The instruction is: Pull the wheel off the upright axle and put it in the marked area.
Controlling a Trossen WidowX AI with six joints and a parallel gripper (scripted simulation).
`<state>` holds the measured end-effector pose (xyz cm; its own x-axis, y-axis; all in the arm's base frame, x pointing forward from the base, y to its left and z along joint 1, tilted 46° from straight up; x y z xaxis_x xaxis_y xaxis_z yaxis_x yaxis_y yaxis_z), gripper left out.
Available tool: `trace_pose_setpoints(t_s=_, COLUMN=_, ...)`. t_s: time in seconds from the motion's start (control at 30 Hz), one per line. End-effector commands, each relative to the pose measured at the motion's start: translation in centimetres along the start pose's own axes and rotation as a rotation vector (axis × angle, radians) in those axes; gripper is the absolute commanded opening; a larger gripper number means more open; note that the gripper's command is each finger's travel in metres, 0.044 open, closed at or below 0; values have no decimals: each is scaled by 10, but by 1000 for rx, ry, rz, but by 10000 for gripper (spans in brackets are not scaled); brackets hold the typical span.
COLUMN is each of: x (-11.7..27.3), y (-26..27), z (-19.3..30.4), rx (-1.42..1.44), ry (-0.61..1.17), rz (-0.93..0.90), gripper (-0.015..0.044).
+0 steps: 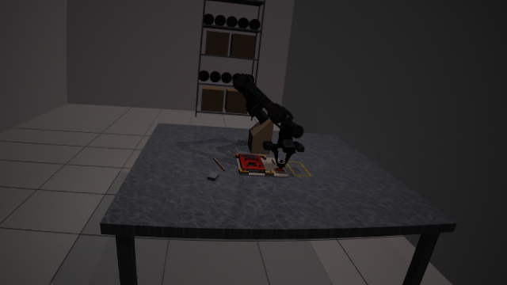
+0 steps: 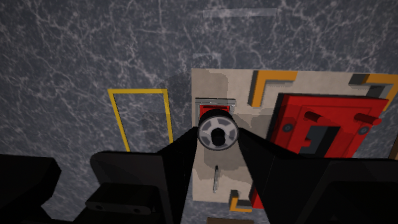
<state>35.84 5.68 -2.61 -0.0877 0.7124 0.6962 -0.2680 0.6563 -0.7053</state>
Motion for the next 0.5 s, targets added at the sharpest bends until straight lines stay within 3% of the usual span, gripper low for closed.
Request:
trace_pose_setpoints(t_s=0.0, x=3, y=0, z=0, rx=-1, ry=-2, rz=0, gripper=0)
trace_pose_setpoints(t_s=0.47, x=8, y=1, z=0, rx=0, ry=-4, rz=0, gripper=0)
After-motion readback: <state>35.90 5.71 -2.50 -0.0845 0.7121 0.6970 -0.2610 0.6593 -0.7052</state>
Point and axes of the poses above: the point midway between the two fingers, 35 mm back from their tips, its own x axis back along the fingers, its own y axis across the jaws, z = x × y, the point moved 8 cm from there along x, back along the fingers, and after that the axes turned 11 degrees about x, right-handed, at the moved point
